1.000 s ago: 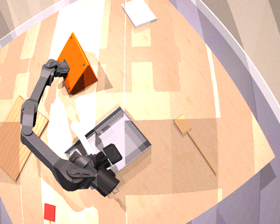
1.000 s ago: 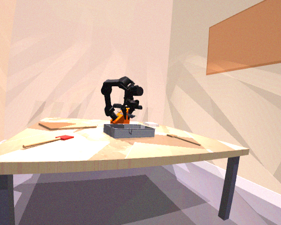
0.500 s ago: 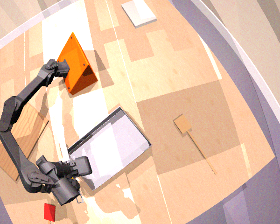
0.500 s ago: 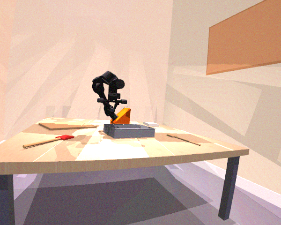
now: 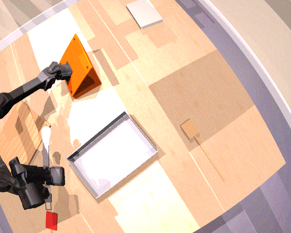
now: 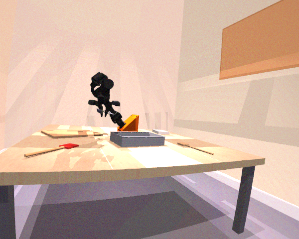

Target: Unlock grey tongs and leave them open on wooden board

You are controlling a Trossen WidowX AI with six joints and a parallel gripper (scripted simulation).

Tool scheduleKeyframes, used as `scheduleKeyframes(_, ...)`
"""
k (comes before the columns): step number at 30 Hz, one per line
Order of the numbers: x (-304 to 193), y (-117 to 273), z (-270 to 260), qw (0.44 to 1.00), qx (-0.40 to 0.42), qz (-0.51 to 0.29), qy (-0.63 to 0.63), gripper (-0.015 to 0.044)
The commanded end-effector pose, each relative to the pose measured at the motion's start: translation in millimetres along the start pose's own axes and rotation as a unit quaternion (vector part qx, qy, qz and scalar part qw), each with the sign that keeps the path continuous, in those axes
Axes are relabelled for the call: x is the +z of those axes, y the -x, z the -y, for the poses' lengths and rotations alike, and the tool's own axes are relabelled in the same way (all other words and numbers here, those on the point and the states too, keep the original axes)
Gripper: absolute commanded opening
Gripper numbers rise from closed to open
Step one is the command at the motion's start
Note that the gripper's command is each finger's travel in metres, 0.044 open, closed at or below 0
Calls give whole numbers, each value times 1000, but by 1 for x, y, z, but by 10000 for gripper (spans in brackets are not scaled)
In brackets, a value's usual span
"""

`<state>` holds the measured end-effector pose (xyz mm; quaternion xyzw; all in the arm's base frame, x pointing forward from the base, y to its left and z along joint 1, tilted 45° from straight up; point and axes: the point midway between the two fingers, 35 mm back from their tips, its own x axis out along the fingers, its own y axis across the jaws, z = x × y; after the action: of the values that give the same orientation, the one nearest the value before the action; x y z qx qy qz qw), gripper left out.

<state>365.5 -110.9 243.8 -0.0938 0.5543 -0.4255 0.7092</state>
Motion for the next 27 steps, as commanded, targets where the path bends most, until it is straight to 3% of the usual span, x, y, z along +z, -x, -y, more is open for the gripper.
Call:
scheduleKeyframes(1, -6, 5, 23, 1000, -5, 4, -27, -150)
scheduleKeyframes(11, -13, 9, 53, 998, -8, 7, -63, -150)
scheduleKeyframes(27, -57, 10, 168, 985, -27, -5, -169, -150)
